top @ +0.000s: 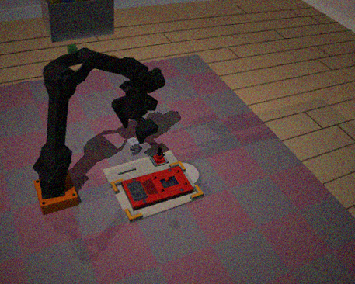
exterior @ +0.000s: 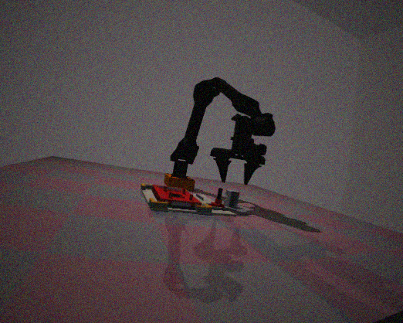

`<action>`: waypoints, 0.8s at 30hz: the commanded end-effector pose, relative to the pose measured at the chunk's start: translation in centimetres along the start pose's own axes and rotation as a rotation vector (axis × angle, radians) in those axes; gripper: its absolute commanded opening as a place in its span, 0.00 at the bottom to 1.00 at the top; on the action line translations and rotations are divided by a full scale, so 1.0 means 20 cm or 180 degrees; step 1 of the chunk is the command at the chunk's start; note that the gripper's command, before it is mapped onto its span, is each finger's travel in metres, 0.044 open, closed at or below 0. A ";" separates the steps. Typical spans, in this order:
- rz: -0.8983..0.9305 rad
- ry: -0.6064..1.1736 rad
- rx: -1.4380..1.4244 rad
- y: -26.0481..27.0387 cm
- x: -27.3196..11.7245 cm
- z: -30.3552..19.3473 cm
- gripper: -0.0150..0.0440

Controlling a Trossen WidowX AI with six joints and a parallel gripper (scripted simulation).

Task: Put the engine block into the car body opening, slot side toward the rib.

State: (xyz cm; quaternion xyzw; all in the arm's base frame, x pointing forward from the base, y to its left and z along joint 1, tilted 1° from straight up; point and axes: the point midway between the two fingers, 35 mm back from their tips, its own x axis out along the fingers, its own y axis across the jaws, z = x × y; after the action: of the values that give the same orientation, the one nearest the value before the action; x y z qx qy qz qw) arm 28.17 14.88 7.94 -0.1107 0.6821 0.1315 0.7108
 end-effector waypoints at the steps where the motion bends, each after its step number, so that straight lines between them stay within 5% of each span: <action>1: -0.0018 0.0026 -0.0010 -0.01 0.04 -0.01 1.00; 24: -0.0018 0.0027 -0.0010 0.00 0.22 0.00 1.00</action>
State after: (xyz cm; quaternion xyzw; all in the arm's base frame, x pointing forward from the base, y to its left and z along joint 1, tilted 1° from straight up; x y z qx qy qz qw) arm 28.29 15.00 4.09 -0.1119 0.6835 0.1317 0.7092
